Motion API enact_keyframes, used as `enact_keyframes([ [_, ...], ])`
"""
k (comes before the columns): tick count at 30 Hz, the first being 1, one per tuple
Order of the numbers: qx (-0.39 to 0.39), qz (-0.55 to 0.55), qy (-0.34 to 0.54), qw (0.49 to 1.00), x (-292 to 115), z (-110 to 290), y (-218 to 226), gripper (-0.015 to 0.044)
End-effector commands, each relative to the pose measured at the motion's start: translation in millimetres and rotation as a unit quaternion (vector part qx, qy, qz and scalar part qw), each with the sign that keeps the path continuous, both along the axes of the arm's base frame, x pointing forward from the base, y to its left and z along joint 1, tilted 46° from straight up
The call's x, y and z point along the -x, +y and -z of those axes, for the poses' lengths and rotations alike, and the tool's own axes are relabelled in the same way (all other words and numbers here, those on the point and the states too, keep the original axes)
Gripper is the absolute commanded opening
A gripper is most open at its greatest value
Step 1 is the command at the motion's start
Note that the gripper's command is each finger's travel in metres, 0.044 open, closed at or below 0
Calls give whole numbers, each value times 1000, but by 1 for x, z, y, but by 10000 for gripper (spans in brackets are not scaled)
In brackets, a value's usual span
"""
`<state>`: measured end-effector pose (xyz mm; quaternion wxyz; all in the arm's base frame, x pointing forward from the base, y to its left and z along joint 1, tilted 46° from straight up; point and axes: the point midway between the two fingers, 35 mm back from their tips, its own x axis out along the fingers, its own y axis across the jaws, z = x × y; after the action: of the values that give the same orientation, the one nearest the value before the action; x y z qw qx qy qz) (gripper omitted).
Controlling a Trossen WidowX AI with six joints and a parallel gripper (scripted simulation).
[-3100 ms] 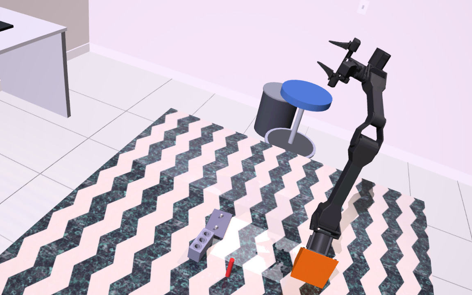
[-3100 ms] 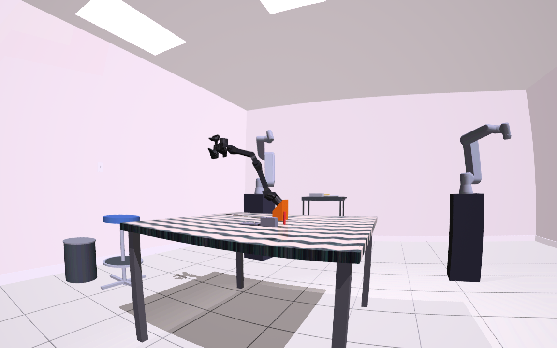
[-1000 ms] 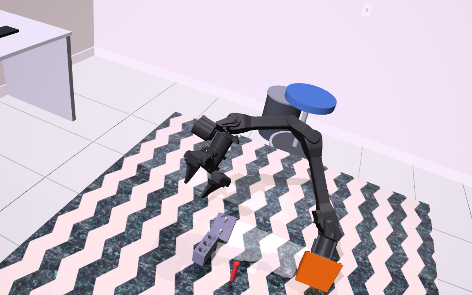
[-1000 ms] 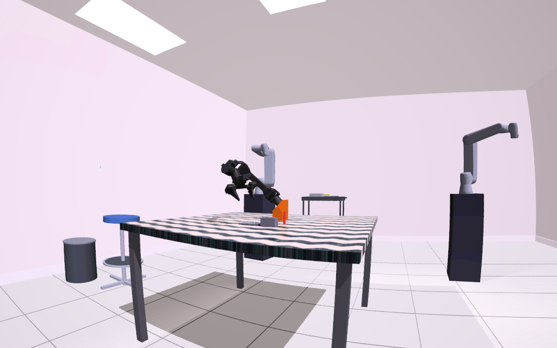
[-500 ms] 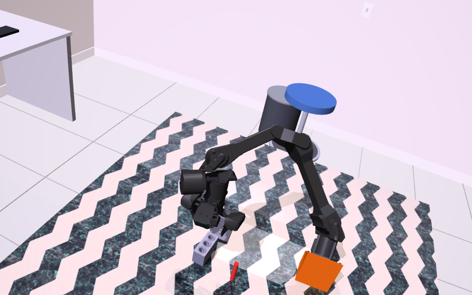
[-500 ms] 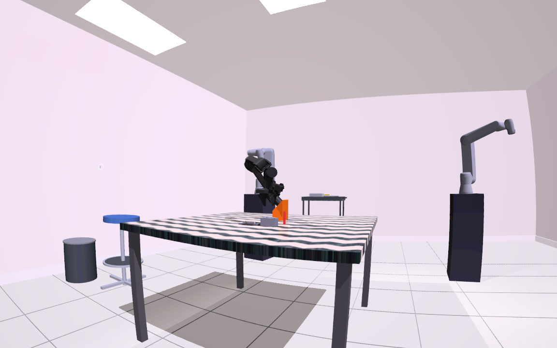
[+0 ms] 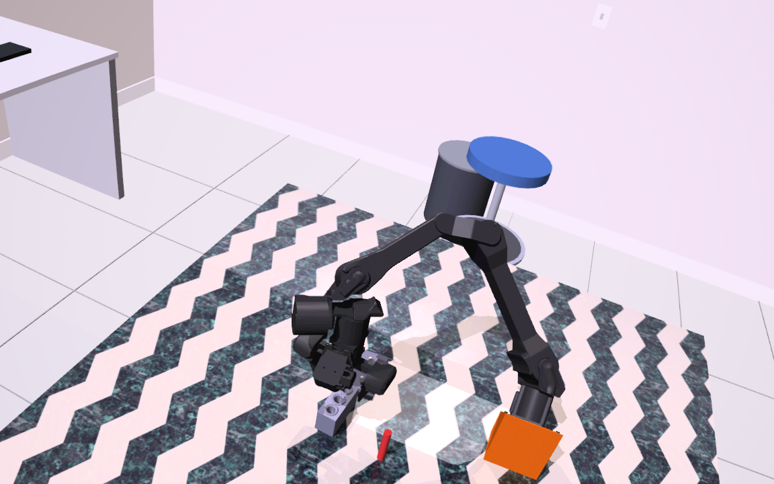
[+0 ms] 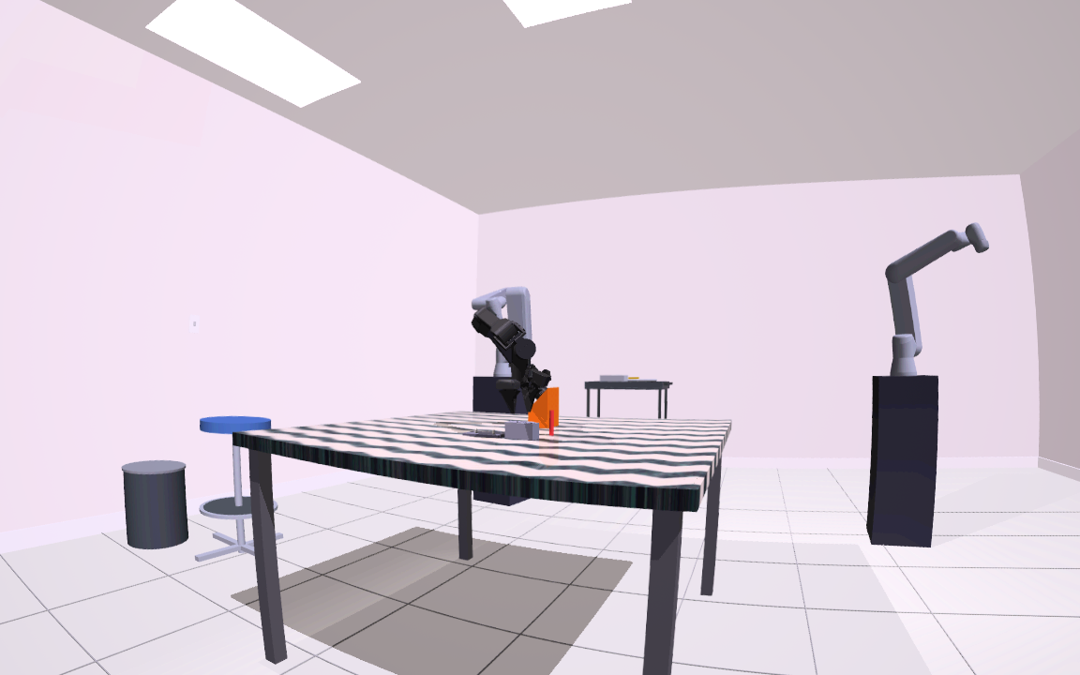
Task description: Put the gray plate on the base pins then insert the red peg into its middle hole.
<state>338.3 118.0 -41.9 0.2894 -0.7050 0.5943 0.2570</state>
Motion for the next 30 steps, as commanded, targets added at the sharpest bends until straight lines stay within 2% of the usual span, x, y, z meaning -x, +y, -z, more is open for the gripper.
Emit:
enact_keyframes([
  [1,7,-1,6,1000,2,9,-9,440],
  [30,7,-2,6,1000,-5,38,-38,440],
])
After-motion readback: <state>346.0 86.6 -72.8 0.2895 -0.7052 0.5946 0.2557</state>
